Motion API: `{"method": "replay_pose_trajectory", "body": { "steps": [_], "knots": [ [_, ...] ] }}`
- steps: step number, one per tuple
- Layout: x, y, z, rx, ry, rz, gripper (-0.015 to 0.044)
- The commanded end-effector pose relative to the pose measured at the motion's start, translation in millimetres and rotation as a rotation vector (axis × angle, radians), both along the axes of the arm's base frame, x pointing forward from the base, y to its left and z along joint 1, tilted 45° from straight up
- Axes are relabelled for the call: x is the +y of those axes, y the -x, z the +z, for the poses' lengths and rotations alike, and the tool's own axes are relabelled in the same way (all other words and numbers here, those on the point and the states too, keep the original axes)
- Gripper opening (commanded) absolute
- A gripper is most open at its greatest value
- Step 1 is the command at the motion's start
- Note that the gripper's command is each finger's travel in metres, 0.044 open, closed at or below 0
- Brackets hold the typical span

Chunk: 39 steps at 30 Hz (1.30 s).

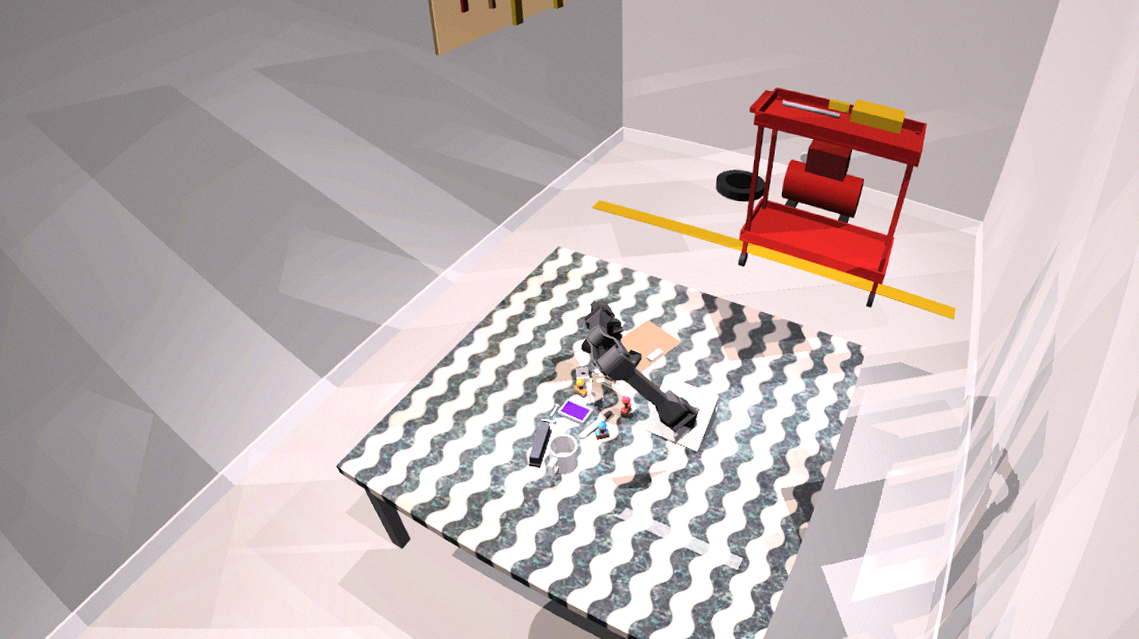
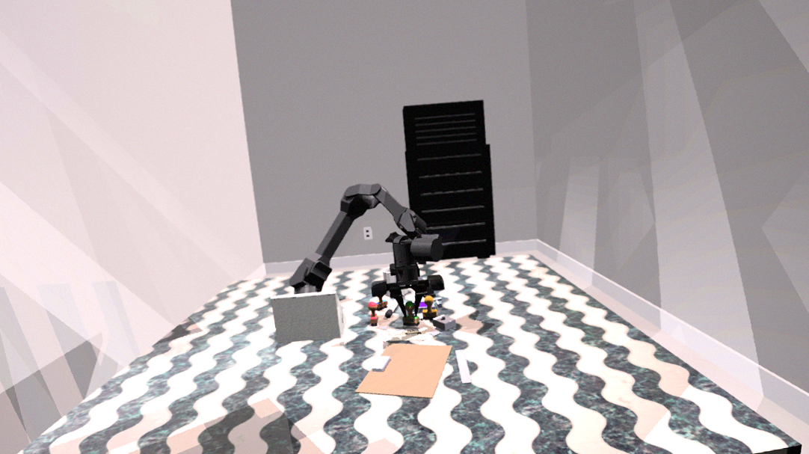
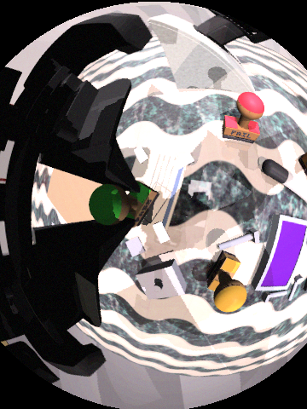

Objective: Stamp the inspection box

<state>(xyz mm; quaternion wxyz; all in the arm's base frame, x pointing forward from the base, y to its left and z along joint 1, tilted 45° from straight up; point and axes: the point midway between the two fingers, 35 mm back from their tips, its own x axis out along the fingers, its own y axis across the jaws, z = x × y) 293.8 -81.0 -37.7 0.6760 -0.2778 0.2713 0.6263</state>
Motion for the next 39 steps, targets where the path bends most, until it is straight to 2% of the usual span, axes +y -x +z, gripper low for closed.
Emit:
{"method": "replay_pose_trajectory", "body": {
  "steps": [1,39],
  "knots": [
    [4,2,-3,0.009,-0.009,-0.006,0.0],
    [17,2,-14,0.012,-0.011,-0.004,0.0]
  ]
}}
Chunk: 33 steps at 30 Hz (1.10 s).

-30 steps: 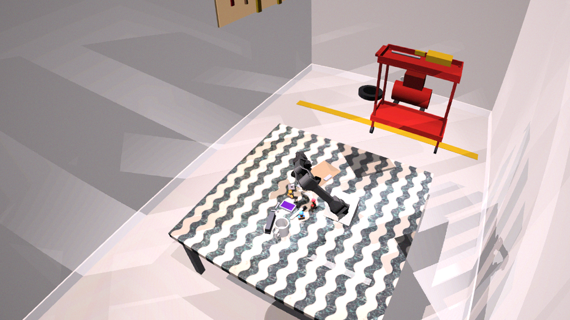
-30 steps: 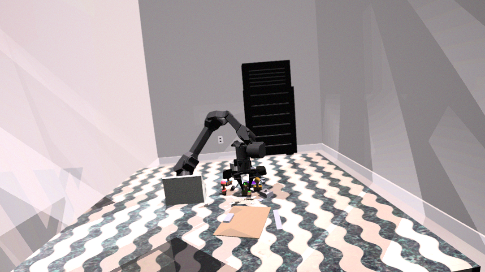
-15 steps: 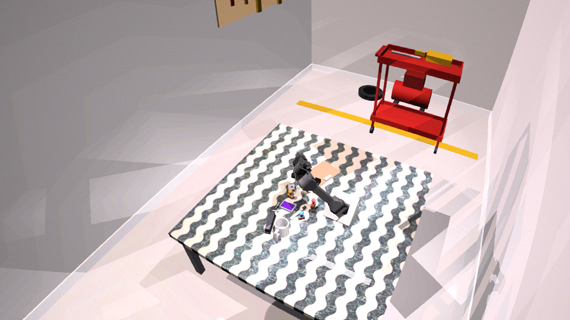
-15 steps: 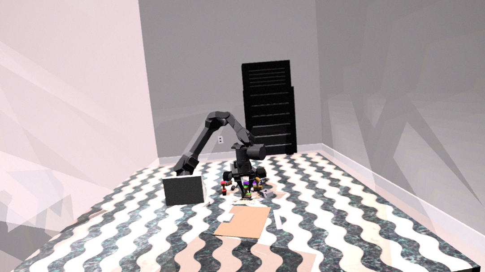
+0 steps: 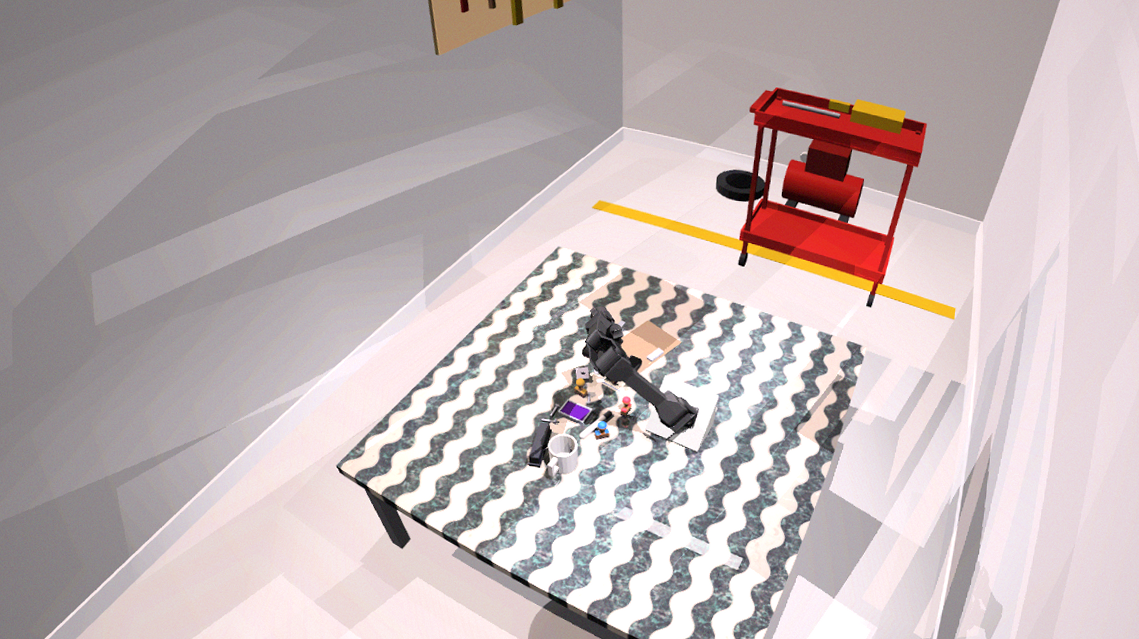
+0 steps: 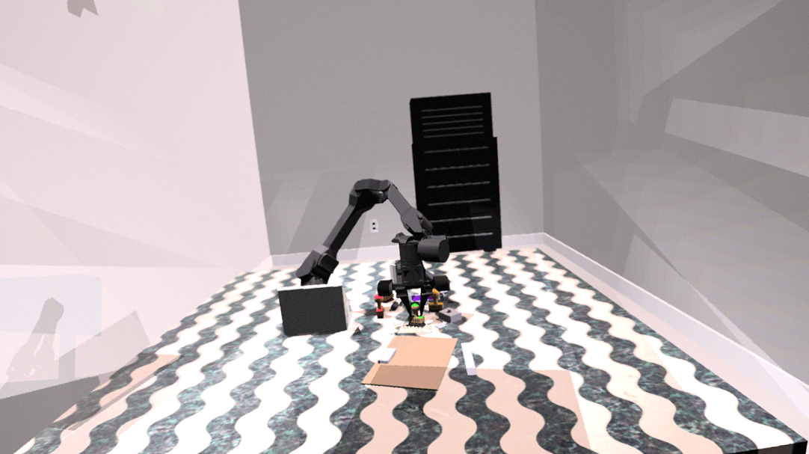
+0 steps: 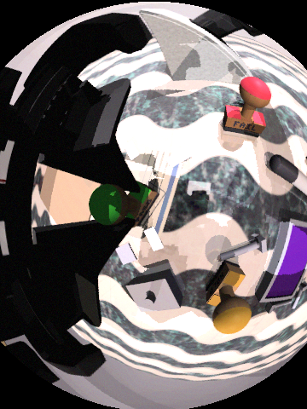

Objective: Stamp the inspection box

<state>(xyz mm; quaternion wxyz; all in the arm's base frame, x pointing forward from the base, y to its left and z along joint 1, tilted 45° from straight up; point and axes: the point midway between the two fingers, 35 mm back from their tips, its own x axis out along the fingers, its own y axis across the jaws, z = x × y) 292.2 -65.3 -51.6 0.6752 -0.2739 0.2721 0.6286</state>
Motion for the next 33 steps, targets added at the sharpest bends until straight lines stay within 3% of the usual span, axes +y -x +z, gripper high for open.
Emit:
{"method": "replay_pose_trajectory", "body": {
  "steps": [1,33],
  "knots": [
    [1.3,0.5,-0.6,0.005,-0.006,-0.006,0.0],
    [4.8,0.2,-4.1,0.005,-0.005,-0.005,0.0]
  ]
}}
